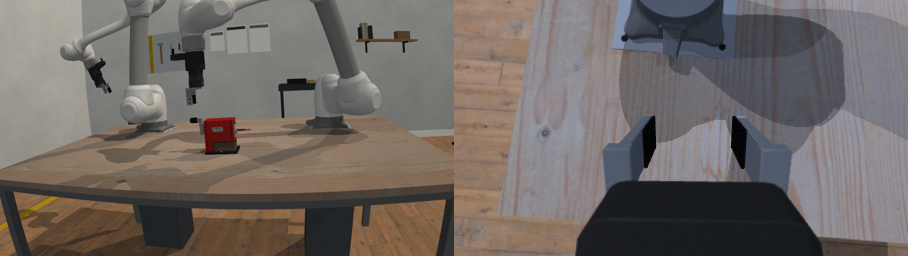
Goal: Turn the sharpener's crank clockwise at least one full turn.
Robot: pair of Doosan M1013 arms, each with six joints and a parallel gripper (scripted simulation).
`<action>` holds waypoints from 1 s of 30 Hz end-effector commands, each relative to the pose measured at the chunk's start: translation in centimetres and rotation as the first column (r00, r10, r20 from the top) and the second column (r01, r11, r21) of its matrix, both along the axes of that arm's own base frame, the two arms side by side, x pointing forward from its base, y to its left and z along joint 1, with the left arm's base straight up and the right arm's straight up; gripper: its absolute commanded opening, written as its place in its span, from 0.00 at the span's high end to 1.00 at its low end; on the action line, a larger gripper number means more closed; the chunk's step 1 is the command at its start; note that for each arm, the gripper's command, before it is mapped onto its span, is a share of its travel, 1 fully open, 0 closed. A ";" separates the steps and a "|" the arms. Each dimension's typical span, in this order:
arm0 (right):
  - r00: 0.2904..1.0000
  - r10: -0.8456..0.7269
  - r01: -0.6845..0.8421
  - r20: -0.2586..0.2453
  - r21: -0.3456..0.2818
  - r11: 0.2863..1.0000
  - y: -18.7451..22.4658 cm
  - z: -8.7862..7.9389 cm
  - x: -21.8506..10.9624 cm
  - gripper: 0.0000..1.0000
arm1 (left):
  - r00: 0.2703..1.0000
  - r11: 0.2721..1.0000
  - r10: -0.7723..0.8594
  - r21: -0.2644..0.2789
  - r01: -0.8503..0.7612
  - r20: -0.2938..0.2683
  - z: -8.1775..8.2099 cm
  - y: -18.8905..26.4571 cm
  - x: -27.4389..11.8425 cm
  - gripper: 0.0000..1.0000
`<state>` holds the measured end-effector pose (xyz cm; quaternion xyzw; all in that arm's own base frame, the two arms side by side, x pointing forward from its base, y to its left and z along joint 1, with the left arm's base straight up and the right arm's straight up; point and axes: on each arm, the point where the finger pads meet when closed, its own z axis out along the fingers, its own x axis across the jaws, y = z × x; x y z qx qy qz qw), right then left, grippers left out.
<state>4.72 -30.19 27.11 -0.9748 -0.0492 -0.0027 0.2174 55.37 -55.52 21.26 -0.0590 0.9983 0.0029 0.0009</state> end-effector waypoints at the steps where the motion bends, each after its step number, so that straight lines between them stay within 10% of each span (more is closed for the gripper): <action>1: 1.000 -0.006 0.006 -0.004 -0.002 1.000 0.2 -0.2 -0.2 0.00 | 1.000 1.000 -0.012 -0.009 0.012 -0.003 0.7 -2.0 -2.5 0.00; 4: 1.000 -0.006 0.006 -0.004 -0.002 1.000 0.2 -0.2 -0.2 0.00 | 1.000 1.000 -0.014 -0.009 0.014 -0.002 0.7 -2.1 -2.6 0.00; 5: 1.000 -0.006 0.006 -0.004 -0.002 1.000 0.2 -0.2 -0.2 0.00 | 1.000 1.000 -0.014 -0.008 0.014 -0.002 0.7 -2.1 -2.6 1.00; 30: 1.000 -0.006 0.006 -0.004 -0.002 1.000 0.2 -0.2 -0.2 0.00 | 1.000 1.000 -0.015 -0.008 0.015 -0.002 0.6 -2.0 -2.5 1.00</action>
